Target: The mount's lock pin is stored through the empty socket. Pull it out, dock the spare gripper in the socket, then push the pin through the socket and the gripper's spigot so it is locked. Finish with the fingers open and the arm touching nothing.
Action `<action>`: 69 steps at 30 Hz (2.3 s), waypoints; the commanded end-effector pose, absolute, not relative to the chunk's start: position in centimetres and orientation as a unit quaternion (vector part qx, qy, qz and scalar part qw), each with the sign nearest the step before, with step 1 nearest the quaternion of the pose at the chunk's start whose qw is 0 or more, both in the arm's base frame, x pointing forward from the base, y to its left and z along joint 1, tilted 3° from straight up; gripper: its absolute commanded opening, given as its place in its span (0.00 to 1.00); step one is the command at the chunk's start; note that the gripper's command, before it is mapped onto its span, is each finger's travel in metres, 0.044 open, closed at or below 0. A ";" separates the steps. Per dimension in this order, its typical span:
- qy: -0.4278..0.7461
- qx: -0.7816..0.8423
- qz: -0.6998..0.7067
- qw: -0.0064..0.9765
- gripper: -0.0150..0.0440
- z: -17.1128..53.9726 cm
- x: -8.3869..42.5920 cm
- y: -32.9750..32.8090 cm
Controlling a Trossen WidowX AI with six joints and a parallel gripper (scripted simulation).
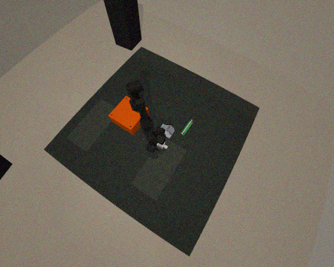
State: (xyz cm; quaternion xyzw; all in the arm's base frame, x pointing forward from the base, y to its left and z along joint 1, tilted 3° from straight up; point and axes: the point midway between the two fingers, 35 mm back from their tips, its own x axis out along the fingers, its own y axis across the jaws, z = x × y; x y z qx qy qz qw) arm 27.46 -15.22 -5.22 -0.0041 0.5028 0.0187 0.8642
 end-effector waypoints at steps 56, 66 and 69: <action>0.504 -0.004 0.021 0.864 0.25 2.3 27.9 -15.6; 0.504 -0.004 0.021 0.864 0.25 5.1 27.4 -15.2; 0.510 0.003 0.022 0.860 0.25 4.4 27.2 -15.1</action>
